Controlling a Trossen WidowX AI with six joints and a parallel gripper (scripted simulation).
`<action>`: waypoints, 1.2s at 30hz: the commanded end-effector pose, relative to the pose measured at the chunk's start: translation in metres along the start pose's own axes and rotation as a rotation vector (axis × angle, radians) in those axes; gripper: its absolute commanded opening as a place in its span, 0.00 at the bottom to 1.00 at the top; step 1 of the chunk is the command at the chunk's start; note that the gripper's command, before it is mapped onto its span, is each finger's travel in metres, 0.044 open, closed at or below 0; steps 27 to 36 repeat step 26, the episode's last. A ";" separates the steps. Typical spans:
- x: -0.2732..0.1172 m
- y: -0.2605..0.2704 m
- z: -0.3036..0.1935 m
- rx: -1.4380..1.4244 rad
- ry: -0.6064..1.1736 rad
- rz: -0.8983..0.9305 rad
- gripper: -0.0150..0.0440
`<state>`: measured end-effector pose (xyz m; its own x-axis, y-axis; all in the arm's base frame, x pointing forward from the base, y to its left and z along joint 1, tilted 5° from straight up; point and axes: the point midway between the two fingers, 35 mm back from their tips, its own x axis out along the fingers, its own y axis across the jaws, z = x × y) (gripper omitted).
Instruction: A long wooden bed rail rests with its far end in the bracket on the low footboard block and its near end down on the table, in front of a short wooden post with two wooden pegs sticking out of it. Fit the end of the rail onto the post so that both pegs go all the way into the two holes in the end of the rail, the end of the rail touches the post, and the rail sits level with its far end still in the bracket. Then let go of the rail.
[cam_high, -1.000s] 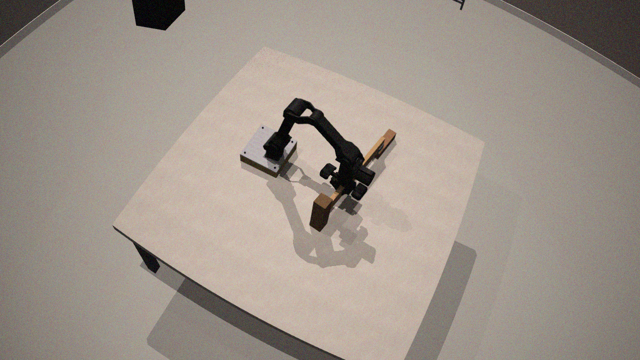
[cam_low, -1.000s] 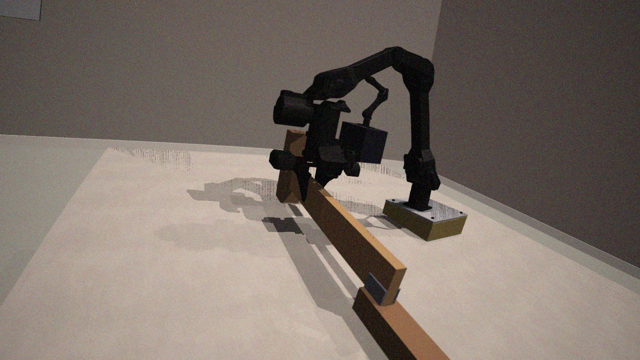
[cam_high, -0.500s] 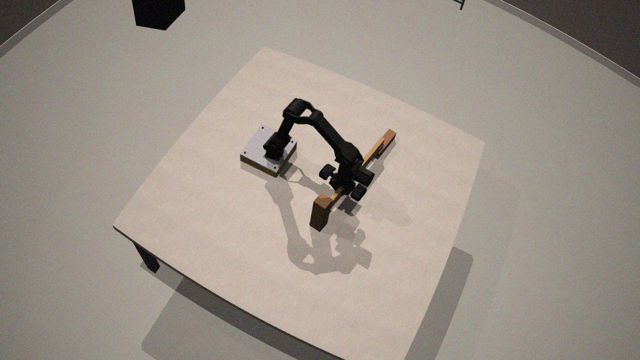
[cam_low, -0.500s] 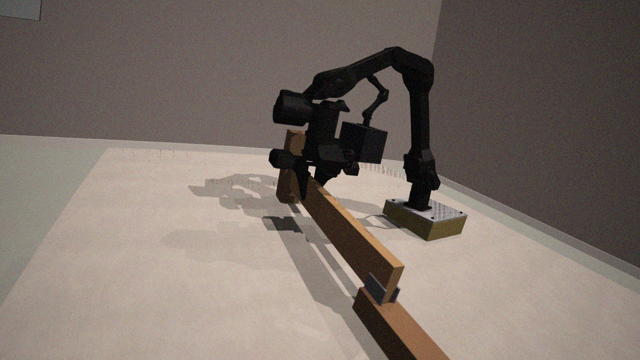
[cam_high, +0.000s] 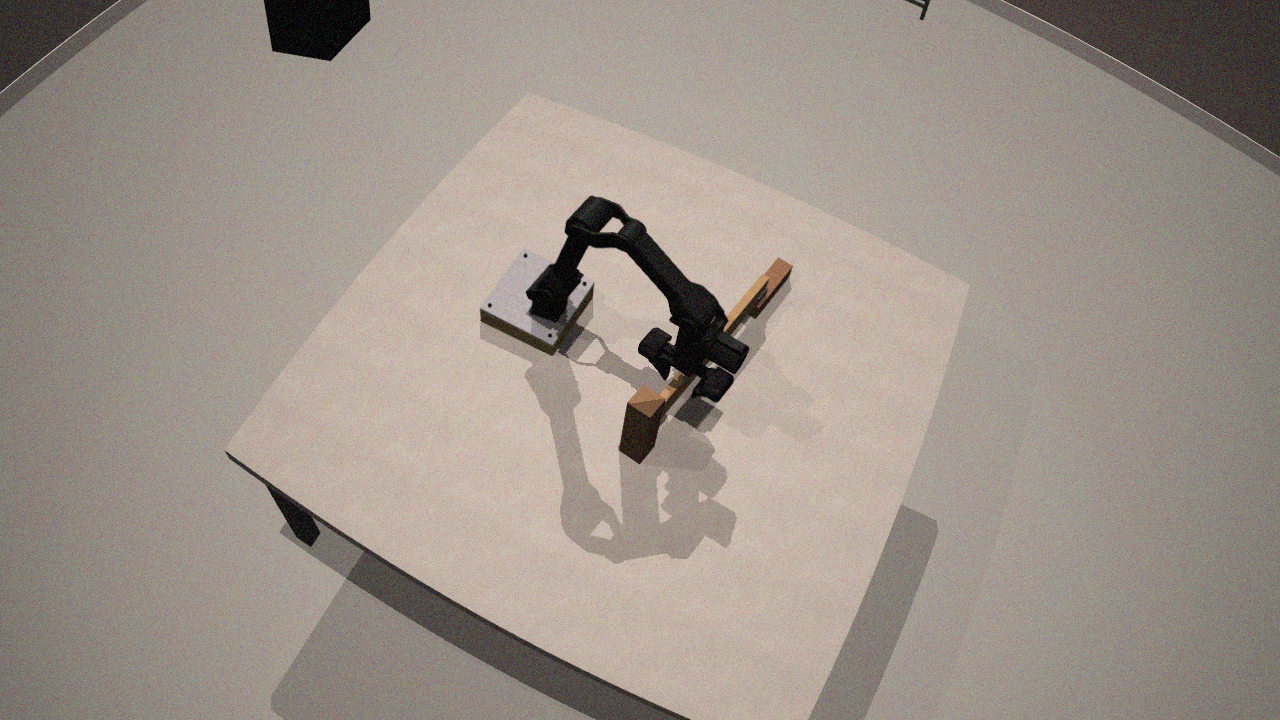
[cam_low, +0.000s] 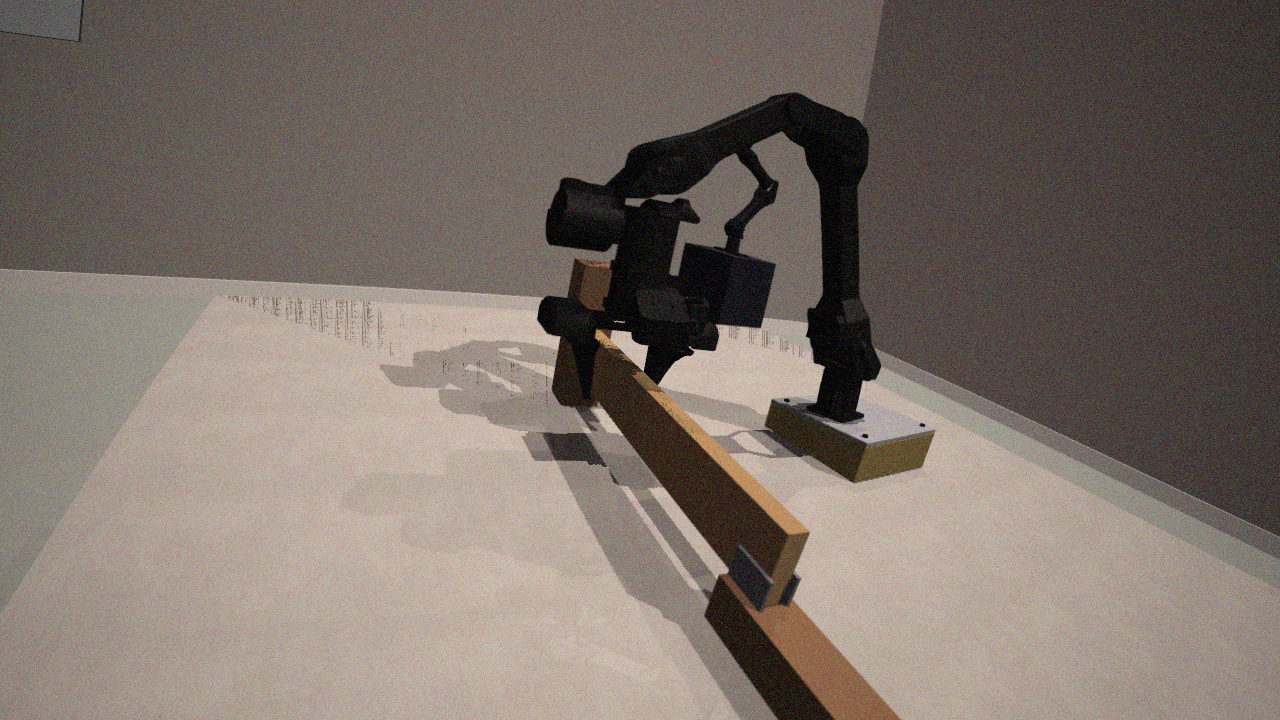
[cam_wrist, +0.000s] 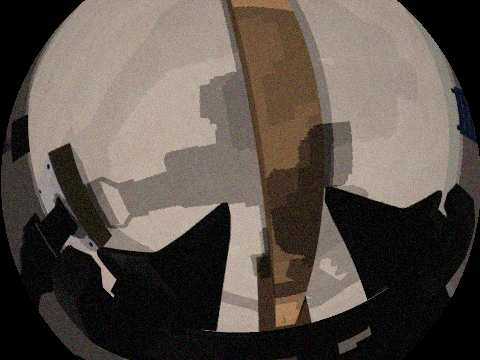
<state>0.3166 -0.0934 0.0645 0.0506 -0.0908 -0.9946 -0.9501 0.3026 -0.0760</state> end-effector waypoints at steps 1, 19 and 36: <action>0.000 0.000 0.000 0.000 0.000 -0.001 0.97; -0.030 0.000 0.030 -0.003 -0.004 -0.002 1.00; -0.030 0.000 0.030 -0.003 -0.004 -0.002 1.00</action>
